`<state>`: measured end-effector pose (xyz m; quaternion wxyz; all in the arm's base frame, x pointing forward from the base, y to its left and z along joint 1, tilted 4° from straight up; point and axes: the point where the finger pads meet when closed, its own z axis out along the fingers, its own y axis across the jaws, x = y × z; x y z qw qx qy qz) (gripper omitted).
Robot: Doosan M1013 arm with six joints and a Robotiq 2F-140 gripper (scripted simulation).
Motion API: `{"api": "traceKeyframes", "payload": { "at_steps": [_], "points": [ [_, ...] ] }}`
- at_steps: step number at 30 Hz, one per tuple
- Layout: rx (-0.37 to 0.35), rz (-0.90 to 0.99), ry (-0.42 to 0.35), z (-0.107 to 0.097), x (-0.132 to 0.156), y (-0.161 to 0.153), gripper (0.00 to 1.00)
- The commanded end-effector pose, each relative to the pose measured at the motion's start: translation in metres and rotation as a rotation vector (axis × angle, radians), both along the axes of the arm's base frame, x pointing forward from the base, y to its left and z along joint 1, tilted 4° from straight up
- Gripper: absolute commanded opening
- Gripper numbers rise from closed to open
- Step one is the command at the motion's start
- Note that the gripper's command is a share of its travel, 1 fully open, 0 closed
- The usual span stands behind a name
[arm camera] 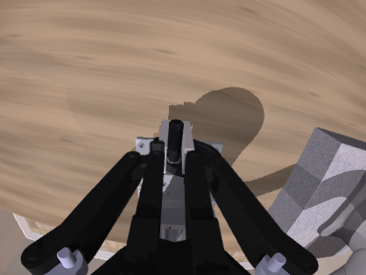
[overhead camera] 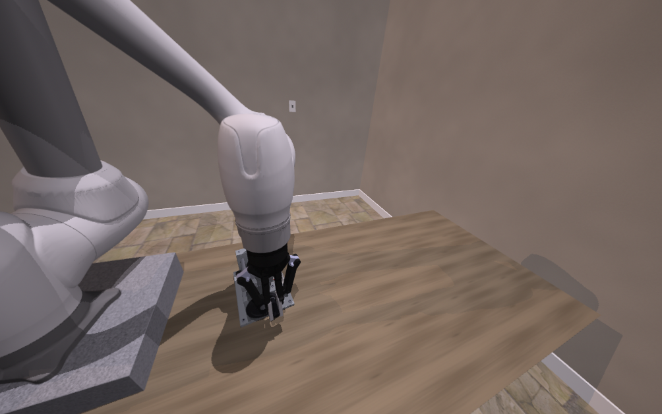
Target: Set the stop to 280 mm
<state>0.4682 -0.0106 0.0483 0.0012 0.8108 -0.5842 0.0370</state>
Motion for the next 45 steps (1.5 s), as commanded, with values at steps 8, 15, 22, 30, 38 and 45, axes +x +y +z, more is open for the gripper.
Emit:
{"api": "traceKeyframes", "payload": {
  "at_steps": [8, 15, 22, 30, 38, 45],
  "points": [
    [0.0, 0.0, 0.001, 0.005, -0.006, -0.001, 0.04],
    [0.0, 0.0, 0.001, 0.008, -0.011, -0.003, 0.04],
    [0.0, 0.0, 0.001, 0.01, -0.019, -0.006, 0.04],
    [0.0, 0.0, 0.001, 0.005, -0.035, -0.011, 0.04],
    [0.0, 0.0, 0.001, -0.007, -0.044, -0.015, 0.04],
    [0.0, 0.0, 0.001, -0.021, -0.046, -0.017, 0.04]
  ]
}}
